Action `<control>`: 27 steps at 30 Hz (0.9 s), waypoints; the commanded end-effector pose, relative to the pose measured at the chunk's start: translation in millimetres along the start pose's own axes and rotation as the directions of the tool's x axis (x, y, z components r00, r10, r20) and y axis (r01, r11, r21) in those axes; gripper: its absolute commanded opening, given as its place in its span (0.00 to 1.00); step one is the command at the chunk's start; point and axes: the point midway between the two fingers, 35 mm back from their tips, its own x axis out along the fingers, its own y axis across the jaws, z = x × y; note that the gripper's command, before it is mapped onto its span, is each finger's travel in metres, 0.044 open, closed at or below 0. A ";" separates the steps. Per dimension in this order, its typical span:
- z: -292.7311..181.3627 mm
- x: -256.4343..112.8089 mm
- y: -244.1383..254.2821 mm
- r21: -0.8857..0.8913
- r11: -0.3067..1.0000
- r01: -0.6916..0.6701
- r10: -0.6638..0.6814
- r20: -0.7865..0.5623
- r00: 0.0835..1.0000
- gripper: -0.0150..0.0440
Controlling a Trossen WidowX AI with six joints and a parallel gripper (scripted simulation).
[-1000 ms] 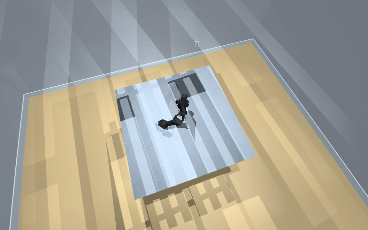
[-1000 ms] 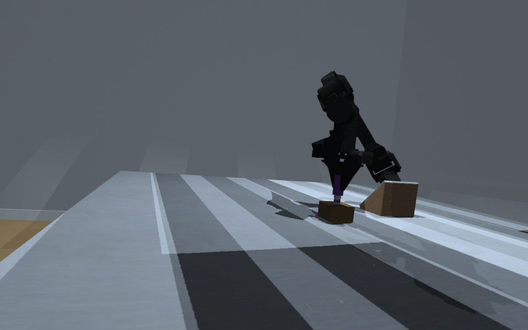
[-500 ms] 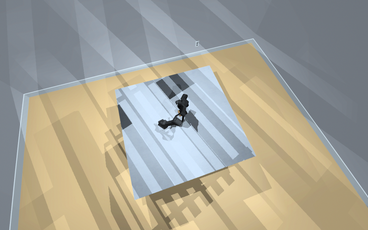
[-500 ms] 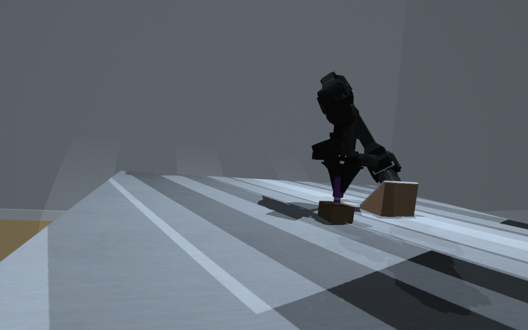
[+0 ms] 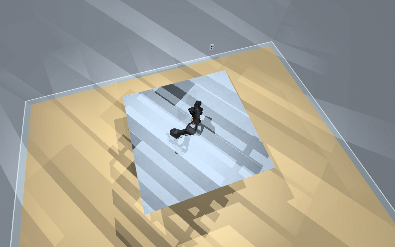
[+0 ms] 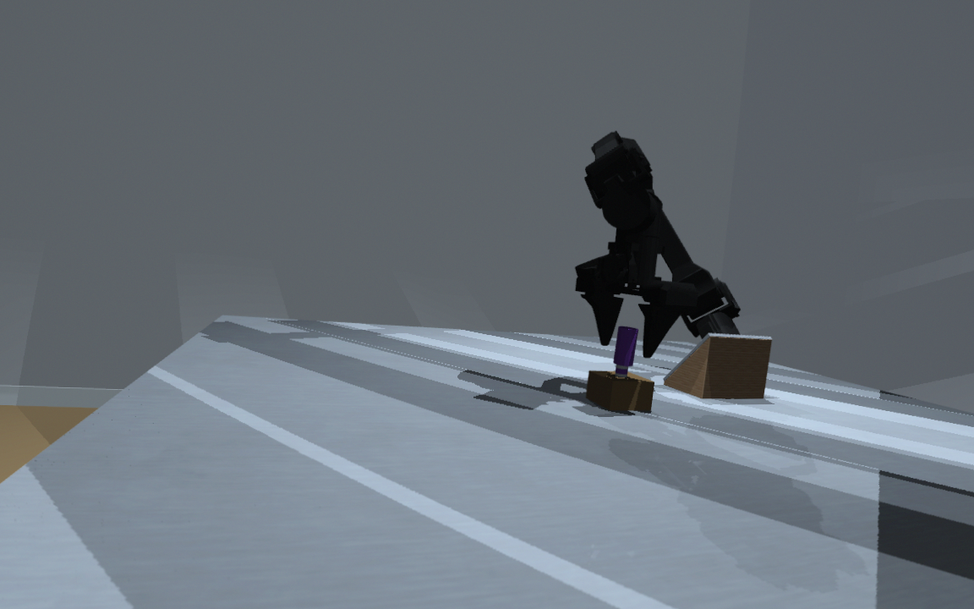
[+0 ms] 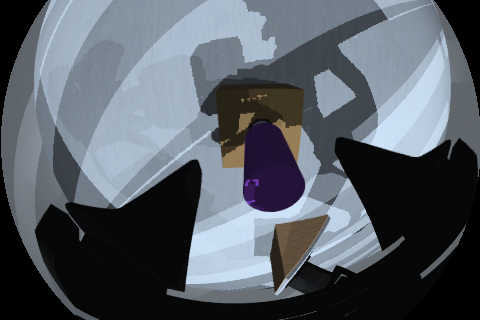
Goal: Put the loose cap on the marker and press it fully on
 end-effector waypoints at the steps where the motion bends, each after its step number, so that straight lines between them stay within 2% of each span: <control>1: 2.5 -33.1 2.8 0.002 1.000 -0.010 0.009 0.006 1.000 1.00; 4: -0.1 -68.6 1.8 0.002 1.000 -0.009 0.009 0.005 1.000 1.00; 9: -0.4 -71.1 1.6 0.002 1.000 -0.009 0.009 0.005 1.000 1.00; 13: 0.0 -62.2 4.1 0.114 0.993 -0.006 0.006 0.008 1.000 0.82; 25: 0.0 -62.2 4.1 0.114 0.993 -0.006 0.006 0.008 1.000 0.29; 27: 0.0 -62.2 4.1 0.114 0.993 -0.006 0.006 0.008 1.000 0.25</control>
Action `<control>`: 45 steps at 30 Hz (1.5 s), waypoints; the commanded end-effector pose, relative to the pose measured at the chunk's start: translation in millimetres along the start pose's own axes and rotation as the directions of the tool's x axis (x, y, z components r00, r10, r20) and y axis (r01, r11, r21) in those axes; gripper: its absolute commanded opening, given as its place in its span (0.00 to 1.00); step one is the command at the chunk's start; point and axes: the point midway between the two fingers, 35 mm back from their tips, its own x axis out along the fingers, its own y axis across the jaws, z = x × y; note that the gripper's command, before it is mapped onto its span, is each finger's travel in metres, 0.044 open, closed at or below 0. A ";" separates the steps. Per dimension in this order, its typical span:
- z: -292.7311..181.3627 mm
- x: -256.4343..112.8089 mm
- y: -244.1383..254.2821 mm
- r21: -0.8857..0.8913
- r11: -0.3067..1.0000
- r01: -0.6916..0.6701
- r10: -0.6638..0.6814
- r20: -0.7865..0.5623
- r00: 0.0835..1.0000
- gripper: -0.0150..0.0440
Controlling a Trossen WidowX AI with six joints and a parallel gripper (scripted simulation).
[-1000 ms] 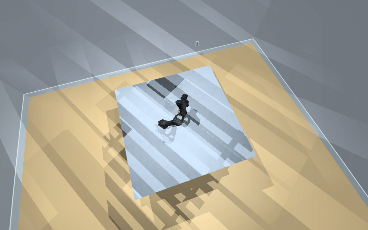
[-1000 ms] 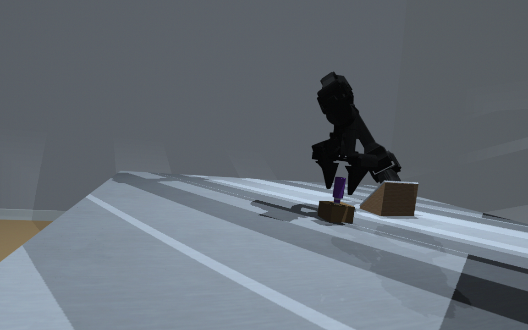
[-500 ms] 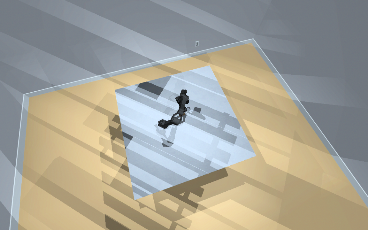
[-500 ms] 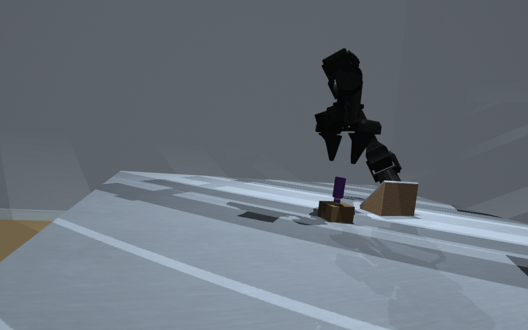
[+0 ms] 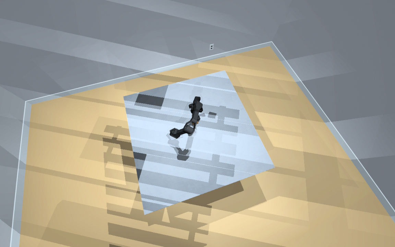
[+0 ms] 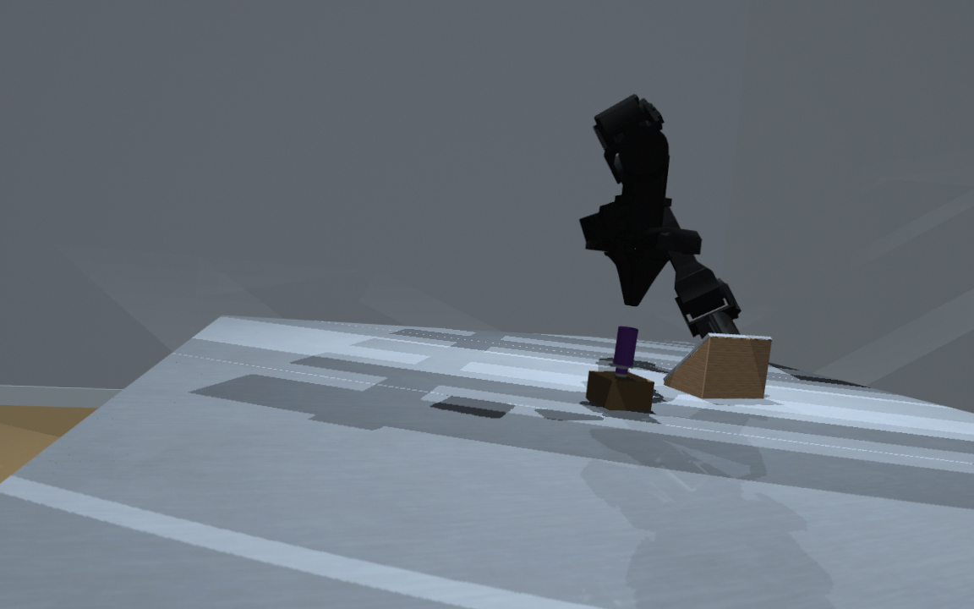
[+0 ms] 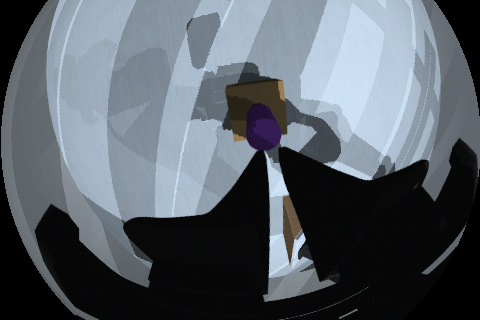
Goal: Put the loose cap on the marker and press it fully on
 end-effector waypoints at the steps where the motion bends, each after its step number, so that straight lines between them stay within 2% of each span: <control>1: 0.2 0.4 0.2 0.004 1.000 0.000 0.000 0.001 1.000 0.25; 11: 0.2 4.0 0.2 0.004 1.000 0.000 0.000 0.001 1.000 0.25; 36: 0.7 41.0 0.1 0.005 1.000 0.001 -0.001 0.001 1.000 0.25; 45: 1.9 28.0 2.7 0.006 1.000 -0.008 0.008 0.004 1.000 0.25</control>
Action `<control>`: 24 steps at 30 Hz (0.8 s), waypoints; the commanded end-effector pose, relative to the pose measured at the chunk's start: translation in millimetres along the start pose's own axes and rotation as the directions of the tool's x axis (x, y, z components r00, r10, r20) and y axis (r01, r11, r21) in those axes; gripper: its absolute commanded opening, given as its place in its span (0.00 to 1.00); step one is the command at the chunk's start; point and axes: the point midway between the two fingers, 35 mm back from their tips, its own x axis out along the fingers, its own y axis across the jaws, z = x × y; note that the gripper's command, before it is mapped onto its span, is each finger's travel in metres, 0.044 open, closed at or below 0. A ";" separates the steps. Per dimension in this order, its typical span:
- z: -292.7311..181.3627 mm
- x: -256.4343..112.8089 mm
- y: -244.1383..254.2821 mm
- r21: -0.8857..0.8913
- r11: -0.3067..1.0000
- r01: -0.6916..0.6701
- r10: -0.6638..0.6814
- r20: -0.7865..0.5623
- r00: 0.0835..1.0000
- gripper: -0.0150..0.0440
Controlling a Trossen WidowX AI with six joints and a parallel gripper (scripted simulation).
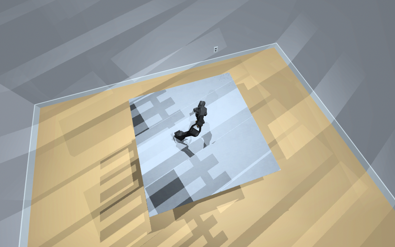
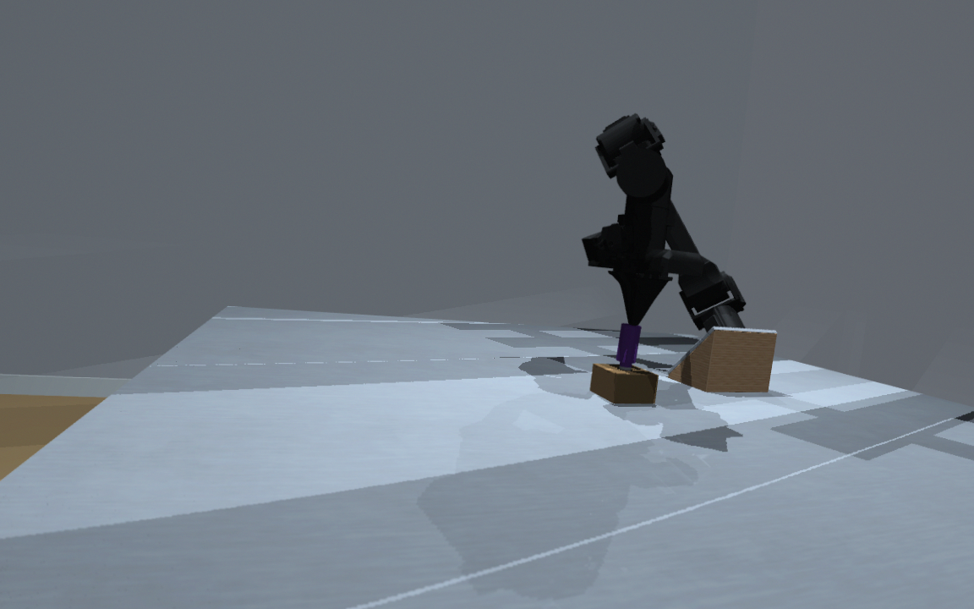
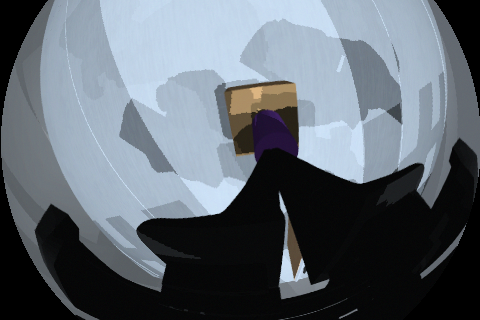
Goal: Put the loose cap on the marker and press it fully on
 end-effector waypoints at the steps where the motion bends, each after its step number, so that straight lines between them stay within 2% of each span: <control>1: 2.3 -17.7 1.9 0.002 1.000 -0.003 0.003 0.002 1.000 0.25; 6: 0.8 -80.5 2.4 -0.001 1.000 -0.005 0.005 0.001 1.000 0.25; 11: -0.3 -88.9 1.7 -0.001 1.000 -0.005 0.005 0.000 1.000 0.25; 24: -0.3 -88.9 1.7 -0.001 1.000 -0.005 0.005 0.000 1.000 0.83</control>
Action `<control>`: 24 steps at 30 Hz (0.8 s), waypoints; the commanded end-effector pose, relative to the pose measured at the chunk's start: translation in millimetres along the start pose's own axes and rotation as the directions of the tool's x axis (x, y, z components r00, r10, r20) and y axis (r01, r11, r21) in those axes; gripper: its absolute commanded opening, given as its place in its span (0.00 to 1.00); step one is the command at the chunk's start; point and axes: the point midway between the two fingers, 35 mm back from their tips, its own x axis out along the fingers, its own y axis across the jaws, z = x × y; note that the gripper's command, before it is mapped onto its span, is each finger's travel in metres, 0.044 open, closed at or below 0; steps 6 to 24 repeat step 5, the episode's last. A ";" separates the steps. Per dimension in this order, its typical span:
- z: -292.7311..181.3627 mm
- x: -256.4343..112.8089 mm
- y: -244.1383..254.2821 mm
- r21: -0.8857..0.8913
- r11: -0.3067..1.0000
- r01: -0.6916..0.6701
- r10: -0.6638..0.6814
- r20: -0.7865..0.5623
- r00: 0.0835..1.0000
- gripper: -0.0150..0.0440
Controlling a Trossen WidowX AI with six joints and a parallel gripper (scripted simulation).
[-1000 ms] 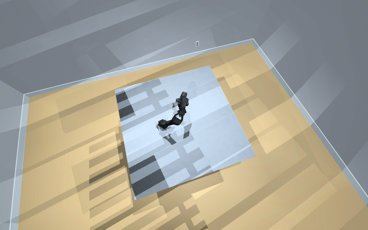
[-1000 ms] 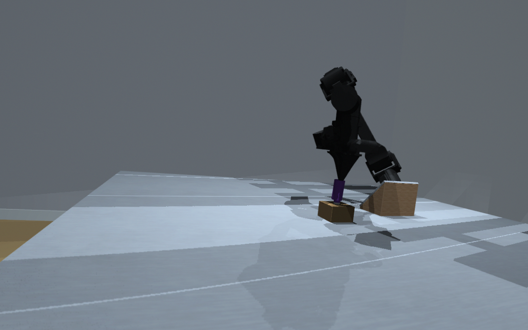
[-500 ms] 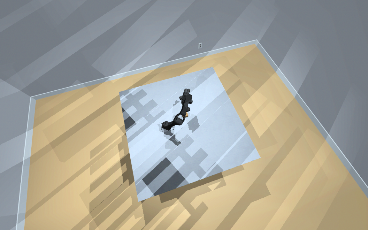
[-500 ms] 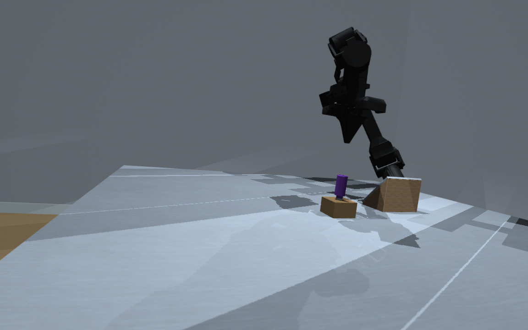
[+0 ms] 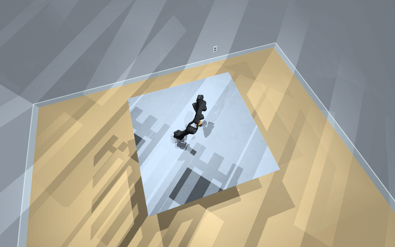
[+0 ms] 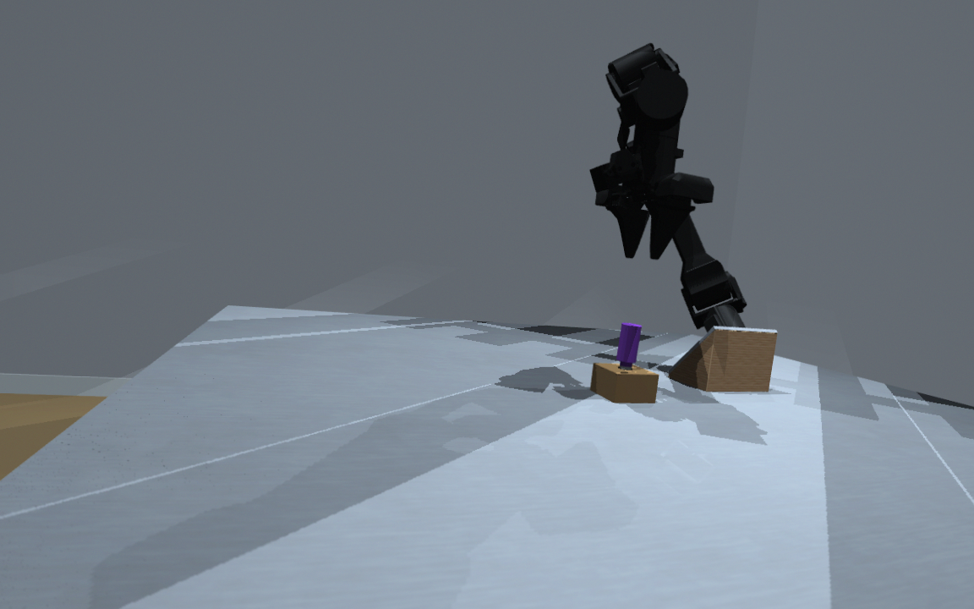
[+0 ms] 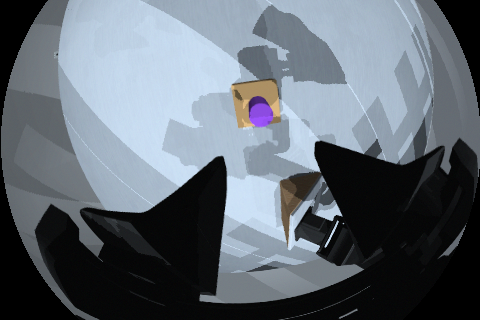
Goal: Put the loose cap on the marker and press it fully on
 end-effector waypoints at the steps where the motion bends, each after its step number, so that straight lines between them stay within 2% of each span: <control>1: -0.9 -0.1 0.2 0.002 1.000 -0.002 0.002 -0.006 1.000 0.88; 4: -0.9 -0.1 0.2 0.002 1.000 -0.002 0.002 -0.006 1.000 1.00; 24: -0.9 -0.1 0.2 0.002 1.000 -0.002 0.002 -0.006 1.000 1.00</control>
